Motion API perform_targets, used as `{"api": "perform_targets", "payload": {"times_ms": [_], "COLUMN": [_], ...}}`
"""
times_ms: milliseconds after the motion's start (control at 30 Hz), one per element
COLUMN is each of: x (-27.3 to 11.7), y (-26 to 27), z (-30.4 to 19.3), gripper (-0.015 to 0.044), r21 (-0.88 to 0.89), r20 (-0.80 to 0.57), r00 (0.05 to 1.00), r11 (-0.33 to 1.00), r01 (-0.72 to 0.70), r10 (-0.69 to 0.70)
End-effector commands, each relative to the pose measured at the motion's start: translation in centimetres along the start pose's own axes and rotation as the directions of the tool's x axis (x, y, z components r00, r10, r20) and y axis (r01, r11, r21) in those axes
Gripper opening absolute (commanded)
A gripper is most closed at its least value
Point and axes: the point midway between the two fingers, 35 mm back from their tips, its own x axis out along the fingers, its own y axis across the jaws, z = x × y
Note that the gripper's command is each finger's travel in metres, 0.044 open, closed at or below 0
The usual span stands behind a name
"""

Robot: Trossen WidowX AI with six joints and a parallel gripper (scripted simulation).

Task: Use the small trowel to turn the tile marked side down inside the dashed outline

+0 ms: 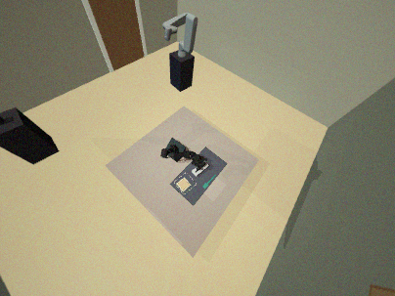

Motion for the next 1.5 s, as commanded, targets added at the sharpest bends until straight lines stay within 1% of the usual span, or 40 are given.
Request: {"api": "perform_targets", "payload": {"times_ms": [0, 1067, 1200, 1467], "x": [-0.1, 0.0, 0.5, 2.0], "y": [-0.2, -0.1, -0.3, -0.3], "z": [0.1, 0.1, 1.3, 6.3], "gripper": [0.0, 0.0, 0.0, 0.0], "r21": [0.012, -0.001, -0.045, -0.227], "r20": [0.0, 0.002, 0.05, 0.231], "r00": [1.0, 1.0, 0.999, 0.972], "r11": [1.0, 1.0, 0.999, 0.974], "r01": [0.006, 0.001, -0.001, 0.013], "r10": [-0.006, -0.001, 0.003, 0.041]}}
